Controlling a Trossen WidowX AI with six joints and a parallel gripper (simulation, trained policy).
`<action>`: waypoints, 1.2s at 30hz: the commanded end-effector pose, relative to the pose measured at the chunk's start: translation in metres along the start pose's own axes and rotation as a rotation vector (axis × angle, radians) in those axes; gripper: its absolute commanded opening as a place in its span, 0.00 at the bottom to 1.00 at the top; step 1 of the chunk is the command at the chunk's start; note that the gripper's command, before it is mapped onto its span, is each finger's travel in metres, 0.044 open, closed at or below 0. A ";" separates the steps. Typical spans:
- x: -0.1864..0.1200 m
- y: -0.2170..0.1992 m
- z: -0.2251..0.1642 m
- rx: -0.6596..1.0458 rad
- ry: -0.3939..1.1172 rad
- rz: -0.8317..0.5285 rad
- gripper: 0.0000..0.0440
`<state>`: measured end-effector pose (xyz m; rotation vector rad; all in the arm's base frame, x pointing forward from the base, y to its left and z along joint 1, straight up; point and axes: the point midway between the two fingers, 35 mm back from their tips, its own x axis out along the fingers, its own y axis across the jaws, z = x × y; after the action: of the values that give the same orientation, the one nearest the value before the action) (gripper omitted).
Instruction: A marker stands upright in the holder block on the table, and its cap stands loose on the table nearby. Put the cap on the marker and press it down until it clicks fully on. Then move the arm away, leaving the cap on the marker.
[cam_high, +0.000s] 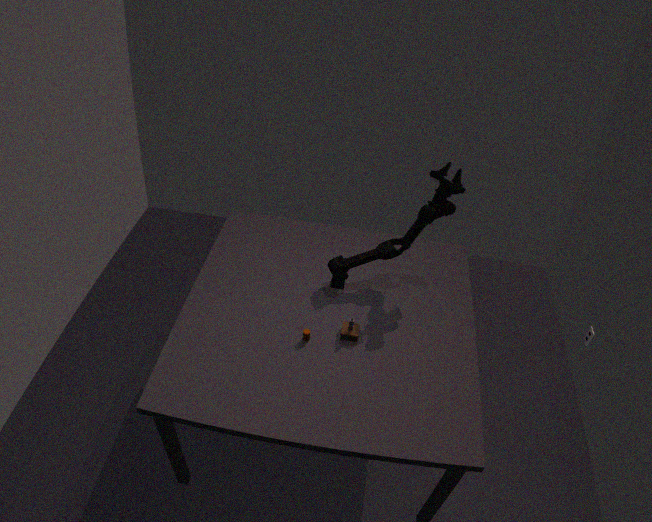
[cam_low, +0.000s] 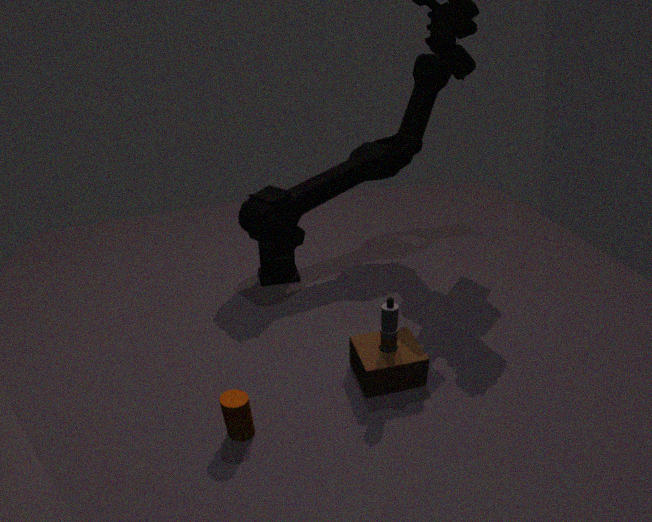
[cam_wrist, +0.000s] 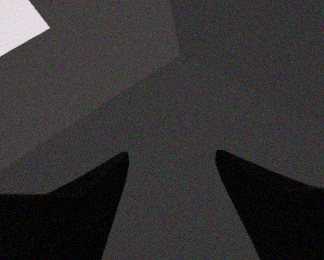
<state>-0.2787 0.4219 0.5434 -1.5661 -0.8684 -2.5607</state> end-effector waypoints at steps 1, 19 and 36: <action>0.004 0.016 0.004 -0.001 -0.030 0.047 0.74; 0.008 0.071 0.013 -0.005 -0.130 0.231 0.74; 0.005 0.125 0.019 0.005 -0.214 0.411 0.74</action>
<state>-0.2359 0.3377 0.6022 -1.8005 -0.5216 -2.1832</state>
